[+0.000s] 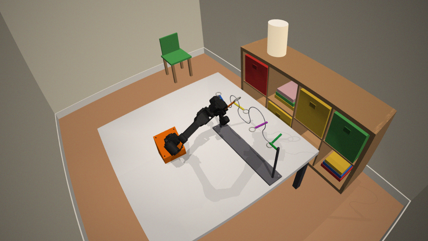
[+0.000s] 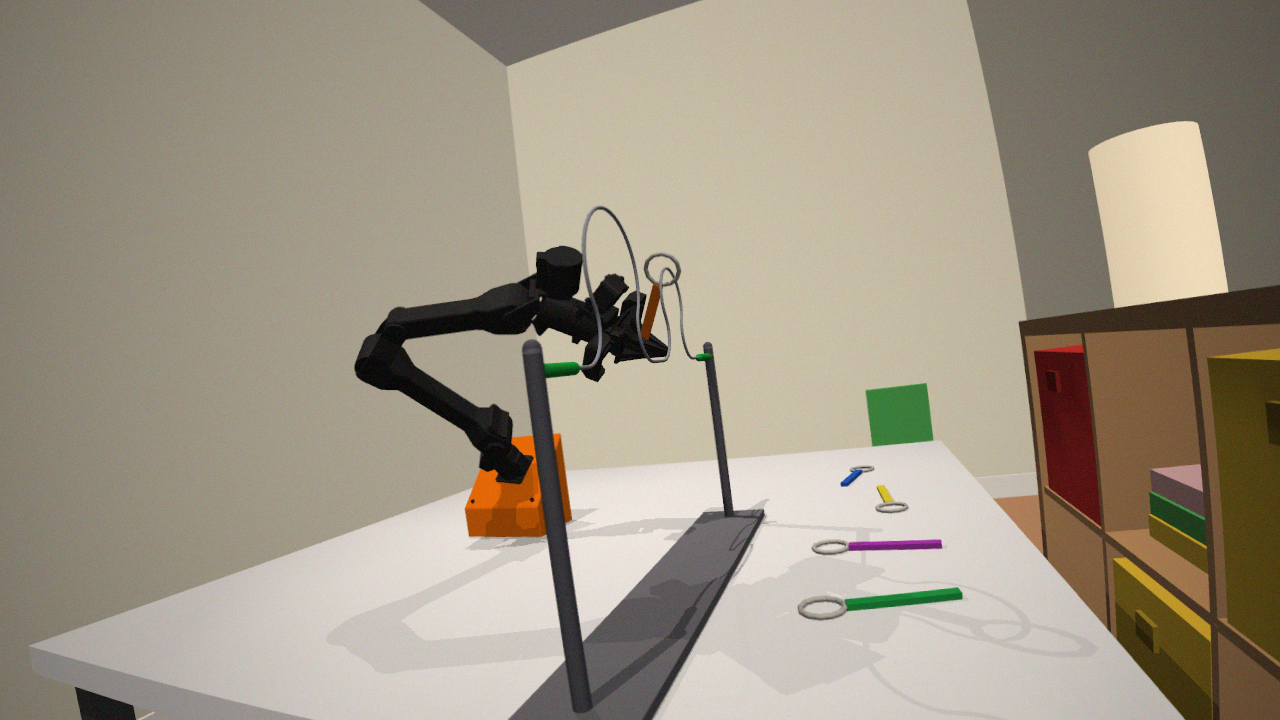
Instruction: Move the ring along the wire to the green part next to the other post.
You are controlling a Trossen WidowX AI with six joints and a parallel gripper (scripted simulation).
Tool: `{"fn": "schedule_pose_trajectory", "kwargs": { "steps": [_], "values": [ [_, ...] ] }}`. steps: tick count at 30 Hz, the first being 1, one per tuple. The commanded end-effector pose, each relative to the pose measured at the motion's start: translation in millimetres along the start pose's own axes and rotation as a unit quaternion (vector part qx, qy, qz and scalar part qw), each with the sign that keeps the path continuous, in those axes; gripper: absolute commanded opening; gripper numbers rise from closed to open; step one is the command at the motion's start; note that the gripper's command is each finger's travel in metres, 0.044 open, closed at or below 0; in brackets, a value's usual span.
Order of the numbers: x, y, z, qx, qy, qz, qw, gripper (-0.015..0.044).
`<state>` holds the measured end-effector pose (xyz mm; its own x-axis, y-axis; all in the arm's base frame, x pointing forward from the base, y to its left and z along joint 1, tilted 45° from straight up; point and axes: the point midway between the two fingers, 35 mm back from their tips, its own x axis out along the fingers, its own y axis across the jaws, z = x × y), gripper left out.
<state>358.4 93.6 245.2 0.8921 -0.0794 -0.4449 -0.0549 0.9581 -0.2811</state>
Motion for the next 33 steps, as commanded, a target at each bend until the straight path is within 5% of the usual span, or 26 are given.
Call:
{"fn": "schedule_pose_trajectory", "kwargs": {
  "steps": [1, 33],
  "values": [
    [1, -7, -3, -0.047, -0.003, -0.025, 0.999, -0.015],
    [-3, -50, 15, -0.34, -0.041, -0.187, 0.921, -0.015]
  ]
}}
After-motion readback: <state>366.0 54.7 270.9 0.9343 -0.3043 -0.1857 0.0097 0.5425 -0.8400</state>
